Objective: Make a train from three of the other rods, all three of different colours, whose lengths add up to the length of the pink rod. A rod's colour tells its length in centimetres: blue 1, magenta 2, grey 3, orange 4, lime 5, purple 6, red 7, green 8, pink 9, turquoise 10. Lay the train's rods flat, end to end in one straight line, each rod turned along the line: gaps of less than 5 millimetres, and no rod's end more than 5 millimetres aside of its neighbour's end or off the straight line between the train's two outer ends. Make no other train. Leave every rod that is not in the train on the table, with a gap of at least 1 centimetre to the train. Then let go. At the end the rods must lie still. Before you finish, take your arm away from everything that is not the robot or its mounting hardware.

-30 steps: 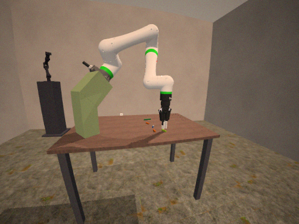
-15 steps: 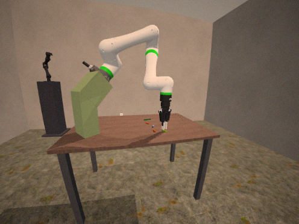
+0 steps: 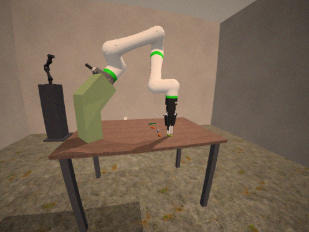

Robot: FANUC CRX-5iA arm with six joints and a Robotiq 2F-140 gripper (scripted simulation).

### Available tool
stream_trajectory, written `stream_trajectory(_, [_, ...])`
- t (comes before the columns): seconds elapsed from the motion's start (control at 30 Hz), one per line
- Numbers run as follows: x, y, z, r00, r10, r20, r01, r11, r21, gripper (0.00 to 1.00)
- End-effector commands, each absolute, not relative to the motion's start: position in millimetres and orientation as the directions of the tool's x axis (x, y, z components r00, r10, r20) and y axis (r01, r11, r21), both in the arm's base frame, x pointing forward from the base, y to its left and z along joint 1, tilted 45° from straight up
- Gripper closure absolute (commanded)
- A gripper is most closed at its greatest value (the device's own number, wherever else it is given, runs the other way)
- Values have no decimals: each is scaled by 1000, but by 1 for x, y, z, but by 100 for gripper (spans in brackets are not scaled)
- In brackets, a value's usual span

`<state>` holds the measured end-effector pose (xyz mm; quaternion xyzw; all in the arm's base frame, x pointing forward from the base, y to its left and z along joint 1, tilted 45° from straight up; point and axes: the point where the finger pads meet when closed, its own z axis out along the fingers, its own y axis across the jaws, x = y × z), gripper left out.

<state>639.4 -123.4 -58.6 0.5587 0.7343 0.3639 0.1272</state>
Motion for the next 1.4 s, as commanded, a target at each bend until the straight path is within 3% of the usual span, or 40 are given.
stream_trajectory(0.0, [639, -124, -59, -343, 913, 220, 728, 111, 677, 85])
stream_trajectory(1.37, [648, -118, -68, -343, 913, 220, 728, 111, 677, 85])
